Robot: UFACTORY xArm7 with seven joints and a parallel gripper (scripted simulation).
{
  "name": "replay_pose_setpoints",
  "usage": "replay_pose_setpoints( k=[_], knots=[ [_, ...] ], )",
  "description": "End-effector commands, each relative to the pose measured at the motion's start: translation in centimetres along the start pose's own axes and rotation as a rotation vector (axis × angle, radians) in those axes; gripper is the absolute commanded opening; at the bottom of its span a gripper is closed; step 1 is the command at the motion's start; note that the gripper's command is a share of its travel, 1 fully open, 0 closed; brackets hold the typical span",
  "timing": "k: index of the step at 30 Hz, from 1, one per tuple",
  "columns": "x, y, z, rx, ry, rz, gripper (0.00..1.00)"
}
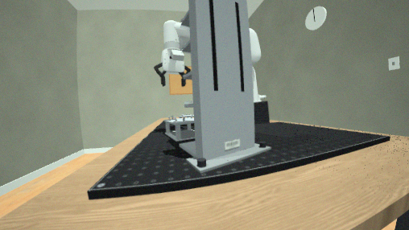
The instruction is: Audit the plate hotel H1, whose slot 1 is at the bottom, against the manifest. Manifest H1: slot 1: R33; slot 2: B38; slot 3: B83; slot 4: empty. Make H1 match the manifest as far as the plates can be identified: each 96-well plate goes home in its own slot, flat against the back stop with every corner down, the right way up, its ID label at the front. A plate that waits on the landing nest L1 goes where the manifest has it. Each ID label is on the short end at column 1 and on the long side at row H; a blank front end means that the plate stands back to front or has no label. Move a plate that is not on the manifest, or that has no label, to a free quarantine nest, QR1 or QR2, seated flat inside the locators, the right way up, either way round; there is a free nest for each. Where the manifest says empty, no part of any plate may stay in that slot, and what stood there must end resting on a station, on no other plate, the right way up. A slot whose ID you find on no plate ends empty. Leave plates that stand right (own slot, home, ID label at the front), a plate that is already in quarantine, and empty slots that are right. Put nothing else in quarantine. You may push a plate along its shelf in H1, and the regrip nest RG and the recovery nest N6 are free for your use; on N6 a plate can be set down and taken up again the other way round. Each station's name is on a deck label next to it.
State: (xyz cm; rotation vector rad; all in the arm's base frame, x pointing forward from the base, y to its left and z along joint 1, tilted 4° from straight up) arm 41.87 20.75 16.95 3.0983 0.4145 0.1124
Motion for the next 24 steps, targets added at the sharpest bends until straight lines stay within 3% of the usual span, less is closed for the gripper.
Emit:
replay_pose_setpoints(
  k=[1, 3, 12, 14, 24],
  knots=[
    [0.2, 0.0, -0.2, 0.001, 0.005, 0.0, 1.0],
    [0.2, 0.0, -0.2, 0.001, 0.005, 0.0, 1.0],
    [0.3, 0.6, -0.1, 0.146, -0.028, 0.0, 1.0],
    [0.3, 0.6, -0.1, 0.146, -0.028, 0.0, 1.0],
    [0.4, 1.2, 0.0, 0.309, -0.066, -0.001, 1.0]
  ],
)
Point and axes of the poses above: the point where the finger pads meet when closed, its own z axis out along the fingers, its own x axis across the jaws, y = z × x, the point moved 4 cm from there along -z, back along the fingers, and after that the axes turned 13 degrees about z, right-handed, at the moved point
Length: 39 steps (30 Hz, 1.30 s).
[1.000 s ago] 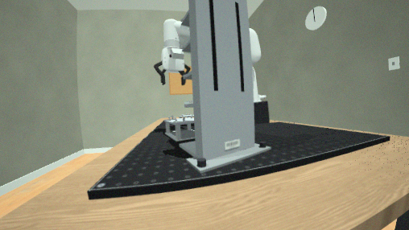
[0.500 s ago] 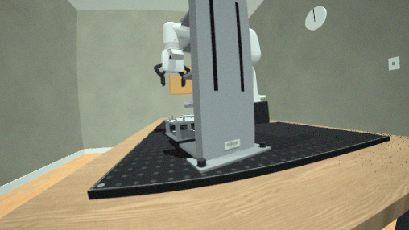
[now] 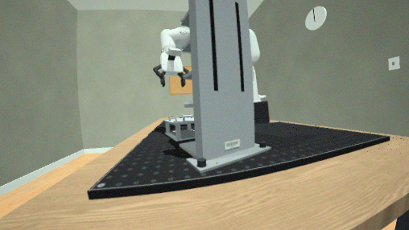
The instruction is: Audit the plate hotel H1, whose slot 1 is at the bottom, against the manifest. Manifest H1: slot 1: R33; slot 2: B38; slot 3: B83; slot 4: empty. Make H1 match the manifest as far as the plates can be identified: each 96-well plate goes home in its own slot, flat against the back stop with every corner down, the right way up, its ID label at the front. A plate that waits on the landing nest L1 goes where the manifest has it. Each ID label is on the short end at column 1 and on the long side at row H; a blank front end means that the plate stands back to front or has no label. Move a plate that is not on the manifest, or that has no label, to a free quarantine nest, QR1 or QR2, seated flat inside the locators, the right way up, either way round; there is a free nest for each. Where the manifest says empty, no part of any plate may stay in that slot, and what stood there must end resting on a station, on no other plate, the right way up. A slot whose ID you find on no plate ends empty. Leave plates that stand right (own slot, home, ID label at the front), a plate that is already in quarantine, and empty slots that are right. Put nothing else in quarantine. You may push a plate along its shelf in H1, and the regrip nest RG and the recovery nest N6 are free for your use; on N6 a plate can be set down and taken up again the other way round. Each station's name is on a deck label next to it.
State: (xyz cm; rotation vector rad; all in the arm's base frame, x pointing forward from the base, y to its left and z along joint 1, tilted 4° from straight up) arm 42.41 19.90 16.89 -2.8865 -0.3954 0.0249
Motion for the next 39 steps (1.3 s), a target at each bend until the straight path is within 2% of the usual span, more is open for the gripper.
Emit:
replay_pose_setpoints(
  k=[1, 5, 7, 22, 24, 39],
  knots=[
    [0.2, 0.3, -0.1, 0.073, -0.014, -0.003, 1.0],
    [0.2, 0.5, -0.1, 0.138, -0.03, -0.003, 1.0],
    [0.2, 0.5, -0.1, 0.138, -0.03, -0.003, 1.0],
    [0.4, 1.5, 0.2, 0.381, -0.086, -0.003, 1.0],
    [0.4, 1.5, 0.2, 0.381, -0.086, -0.003, 1.0],
    [0.6, 2.3, 0.7, 0.624, -0.143, -0.003, 1.0]
  ],
)
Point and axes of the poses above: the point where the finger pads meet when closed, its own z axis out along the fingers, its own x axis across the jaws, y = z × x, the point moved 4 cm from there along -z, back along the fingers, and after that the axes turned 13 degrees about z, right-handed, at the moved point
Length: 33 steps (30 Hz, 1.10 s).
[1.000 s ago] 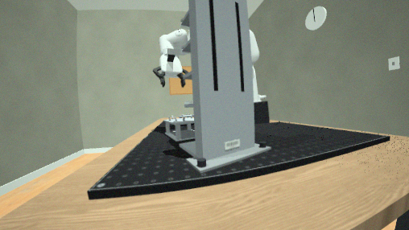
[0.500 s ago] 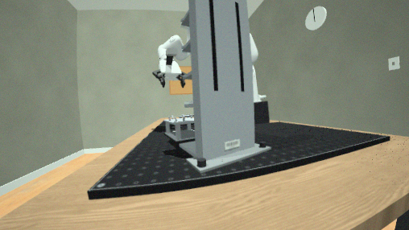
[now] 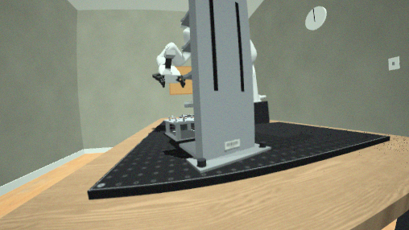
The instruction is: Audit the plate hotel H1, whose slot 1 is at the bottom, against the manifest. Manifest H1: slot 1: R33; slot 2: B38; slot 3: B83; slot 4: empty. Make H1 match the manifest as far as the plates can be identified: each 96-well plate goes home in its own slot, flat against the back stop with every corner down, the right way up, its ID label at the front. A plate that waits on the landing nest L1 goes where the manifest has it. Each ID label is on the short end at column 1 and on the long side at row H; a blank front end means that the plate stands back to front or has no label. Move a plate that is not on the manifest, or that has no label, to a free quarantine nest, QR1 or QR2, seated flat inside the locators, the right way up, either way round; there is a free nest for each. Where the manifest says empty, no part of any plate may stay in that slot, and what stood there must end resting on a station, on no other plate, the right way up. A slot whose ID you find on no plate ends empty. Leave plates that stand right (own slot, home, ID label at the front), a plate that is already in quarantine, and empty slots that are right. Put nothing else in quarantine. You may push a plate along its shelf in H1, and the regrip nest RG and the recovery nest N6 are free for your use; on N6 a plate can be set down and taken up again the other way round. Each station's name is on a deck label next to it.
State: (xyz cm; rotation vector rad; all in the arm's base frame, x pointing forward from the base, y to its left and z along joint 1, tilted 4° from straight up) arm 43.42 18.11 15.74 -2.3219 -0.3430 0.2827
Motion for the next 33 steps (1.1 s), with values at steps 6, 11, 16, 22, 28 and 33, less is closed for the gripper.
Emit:
replay_pose_setpoints(
  k=[6, 11, 16, 22, 28, 33],
  knots=[
    [0.2, 0.4, -0.1, 0.114, -0.026, -0.003, 1.0],
    [0.3, 0.7, 0.0, 0.195, -0.045, -0.003, 1.0],
    [0.3, 1.0, 0.1, 0.276, -0.064, -0.003, 1.0],
    [0.4, 1.3, 0.2, 0.341, -0.079, -0.003, 1.0],
    [0.5, 1.6, 0.3, 0.439, -0.102, -0.003, 1.0],
    [0.5, 1.9, 0.5, 0.52, -0.121, -0.003, 1.0]
  ],
)
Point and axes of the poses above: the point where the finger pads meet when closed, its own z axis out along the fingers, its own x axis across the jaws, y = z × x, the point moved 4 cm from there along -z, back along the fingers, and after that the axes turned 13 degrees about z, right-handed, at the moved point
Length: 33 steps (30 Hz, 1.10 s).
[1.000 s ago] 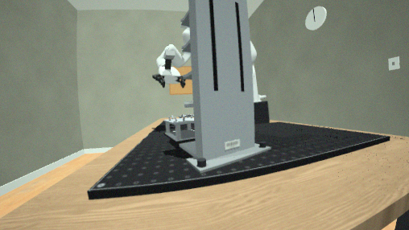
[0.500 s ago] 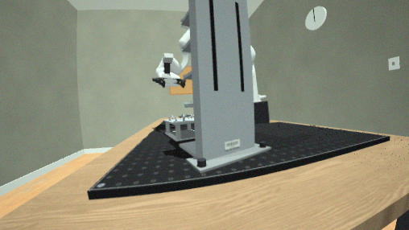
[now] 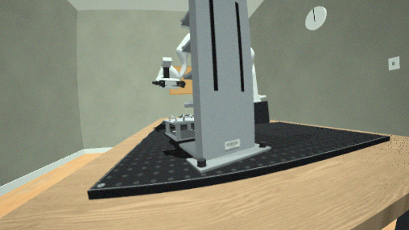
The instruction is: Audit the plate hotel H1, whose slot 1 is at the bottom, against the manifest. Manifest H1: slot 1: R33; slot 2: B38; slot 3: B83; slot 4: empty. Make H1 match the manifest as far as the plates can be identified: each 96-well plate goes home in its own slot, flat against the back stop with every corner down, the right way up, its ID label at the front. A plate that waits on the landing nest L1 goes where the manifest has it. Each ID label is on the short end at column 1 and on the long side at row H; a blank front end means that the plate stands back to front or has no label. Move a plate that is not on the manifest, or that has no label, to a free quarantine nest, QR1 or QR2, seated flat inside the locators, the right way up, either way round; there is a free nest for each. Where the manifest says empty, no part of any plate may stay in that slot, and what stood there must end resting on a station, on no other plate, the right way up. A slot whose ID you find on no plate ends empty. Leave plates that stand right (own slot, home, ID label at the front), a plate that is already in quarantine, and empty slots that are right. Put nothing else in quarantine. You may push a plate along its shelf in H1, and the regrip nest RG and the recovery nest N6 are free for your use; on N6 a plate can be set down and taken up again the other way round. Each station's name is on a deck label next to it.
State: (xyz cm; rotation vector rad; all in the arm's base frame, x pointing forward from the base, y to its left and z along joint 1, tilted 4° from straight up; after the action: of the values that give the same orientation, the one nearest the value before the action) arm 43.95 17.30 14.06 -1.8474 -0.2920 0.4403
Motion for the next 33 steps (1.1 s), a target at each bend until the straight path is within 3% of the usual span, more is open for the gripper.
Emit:
replay_pose_setpoints(
  k=[1, 3, 13, 25, 33],
  knots=[
    [0.1, 0.1, 0.0, 0.064, -0.017, -0.003, 1.0],
    [0.1, 0.1, 0.0, 0.064, -0.017, -0.003, 1.0],
    [0.3, 0.8, 0.1, 0.227, -0.055, -0.003, 1.0],
    [0.3, 0.8, 0.1, 0.231, -0.056, -0.003, 1.0],
    [-0.1, -0.9, 1.4, 0.231, -0.056, -0.003, 1.0]
  ],
)
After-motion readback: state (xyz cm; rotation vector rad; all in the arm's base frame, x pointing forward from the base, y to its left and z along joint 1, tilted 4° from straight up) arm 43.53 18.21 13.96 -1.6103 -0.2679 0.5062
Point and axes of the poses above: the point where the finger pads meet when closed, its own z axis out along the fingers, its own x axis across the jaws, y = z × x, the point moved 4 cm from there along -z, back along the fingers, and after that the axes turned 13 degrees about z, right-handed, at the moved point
